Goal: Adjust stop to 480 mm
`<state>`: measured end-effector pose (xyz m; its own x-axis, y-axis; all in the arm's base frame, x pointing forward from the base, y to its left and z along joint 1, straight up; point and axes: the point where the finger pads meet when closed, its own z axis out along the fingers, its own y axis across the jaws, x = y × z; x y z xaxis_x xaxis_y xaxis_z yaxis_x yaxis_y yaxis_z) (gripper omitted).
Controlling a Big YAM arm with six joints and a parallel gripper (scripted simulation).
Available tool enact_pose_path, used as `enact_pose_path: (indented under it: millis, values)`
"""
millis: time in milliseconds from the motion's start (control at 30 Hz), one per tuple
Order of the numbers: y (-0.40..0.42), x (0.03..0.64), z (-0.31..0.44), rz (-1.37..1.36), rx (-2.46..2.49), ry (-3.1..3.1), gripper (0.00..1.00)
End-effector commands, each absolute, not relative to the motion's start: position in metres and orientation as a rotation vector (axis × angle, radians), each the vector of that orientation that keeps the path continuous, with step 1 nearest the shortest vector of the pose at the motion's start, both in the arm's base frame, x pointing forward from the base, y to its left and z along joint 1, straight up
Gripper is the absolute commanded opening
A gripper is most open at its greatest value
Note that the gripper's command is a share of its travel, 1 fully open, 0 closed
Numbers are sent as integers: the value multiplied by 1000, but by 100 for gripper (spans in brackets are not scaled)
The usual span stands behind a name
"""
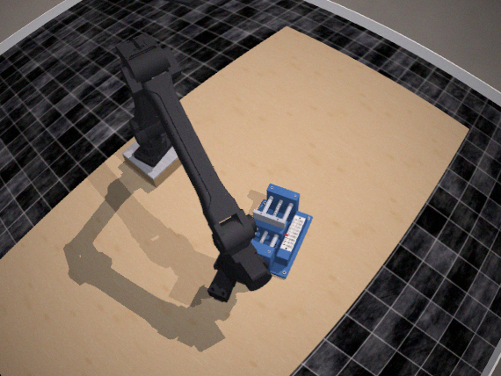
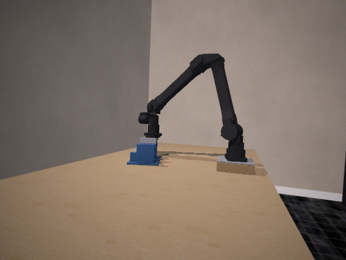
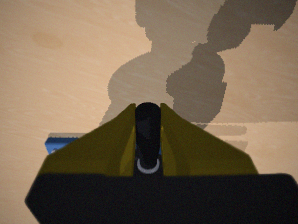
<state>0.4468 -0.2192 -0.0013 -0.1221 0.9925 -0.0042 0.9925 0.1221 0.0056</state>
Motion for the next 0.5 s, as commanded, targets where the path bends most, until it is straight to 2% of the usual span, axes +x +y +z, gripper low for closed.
enact_pose_path:
  millis: [0, 467]
  values:
    - [-224, 480, 6, 17, 2048, 2318, 6]
    - [-223, 494, 6, 27, 2040, 2309, 6]
